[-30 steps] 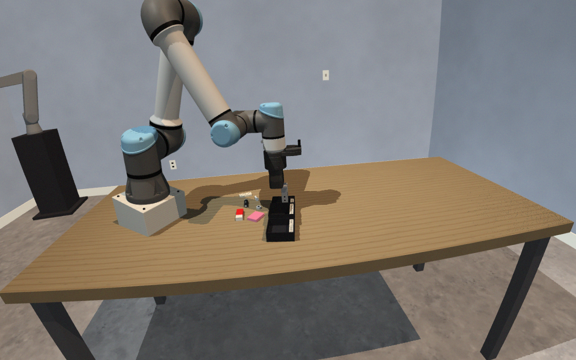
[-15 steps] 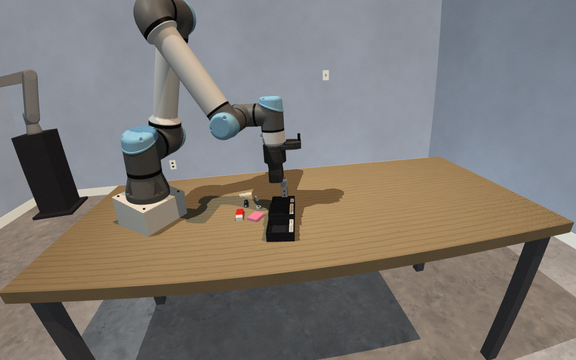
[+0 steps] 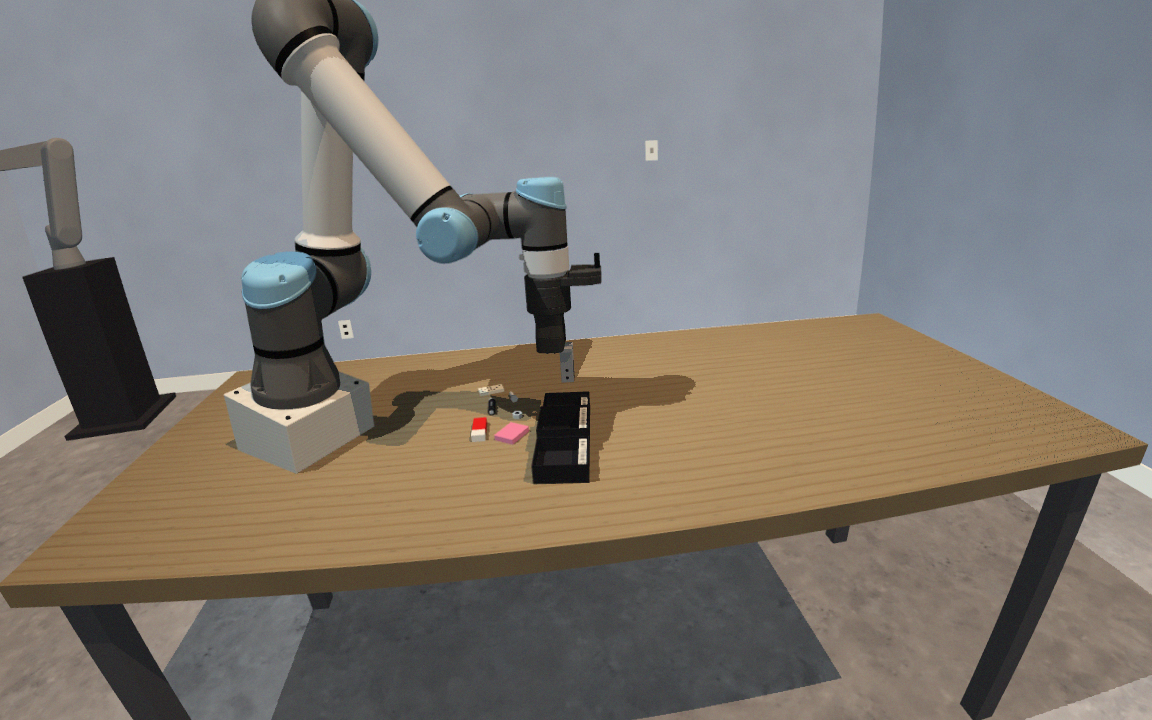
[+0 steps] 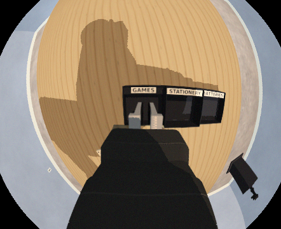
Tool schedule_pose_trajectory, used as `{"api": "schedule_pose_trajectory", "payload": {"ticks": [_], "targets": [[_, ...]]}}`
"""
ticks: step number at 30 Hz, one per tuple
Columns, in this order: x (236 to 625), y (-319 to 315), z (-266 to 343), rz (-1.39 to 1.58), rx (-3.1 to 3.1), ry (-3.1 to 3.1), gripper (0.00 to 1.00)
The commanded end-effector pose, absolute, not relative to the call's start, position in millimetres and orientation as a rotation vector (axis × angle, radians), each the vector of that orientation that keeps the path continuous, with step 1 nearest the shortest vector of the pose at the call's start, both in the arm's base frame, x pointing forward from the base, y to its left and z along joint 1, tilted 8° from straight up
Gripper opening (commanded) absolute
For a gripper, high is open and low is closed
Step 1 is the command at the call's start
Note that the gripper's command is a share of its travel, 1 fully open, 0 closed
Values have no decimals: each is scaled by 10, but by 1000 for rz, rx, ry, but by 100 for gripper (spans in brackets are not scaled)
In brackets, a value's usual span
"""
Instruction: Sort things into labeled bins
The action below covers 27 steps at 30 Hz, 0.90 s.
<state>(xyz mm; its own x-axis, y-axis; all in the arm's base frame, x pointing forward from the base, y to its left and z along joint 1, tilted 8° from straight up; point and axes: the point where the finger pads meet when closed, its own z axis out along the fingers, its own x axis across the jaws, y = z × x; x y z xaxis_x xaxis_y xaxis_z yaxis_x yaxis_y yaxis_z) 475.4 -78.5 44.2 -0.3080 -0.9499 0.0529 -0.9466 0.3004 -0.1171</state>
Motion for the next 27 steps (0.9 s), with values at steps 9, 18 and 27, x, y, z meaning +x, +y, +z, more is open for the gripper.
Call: {"api": "schedule_pose_trajectory", "payload": {"ticks": [9, 18, 27], "targets": [[4687, -704, 1413, -208, -1830, 2507, 31], [4652, -686, 1706, -208, -1828, 2509, 31], [4652, -687, 1698, -206, -1829, 2510, 31]]}}
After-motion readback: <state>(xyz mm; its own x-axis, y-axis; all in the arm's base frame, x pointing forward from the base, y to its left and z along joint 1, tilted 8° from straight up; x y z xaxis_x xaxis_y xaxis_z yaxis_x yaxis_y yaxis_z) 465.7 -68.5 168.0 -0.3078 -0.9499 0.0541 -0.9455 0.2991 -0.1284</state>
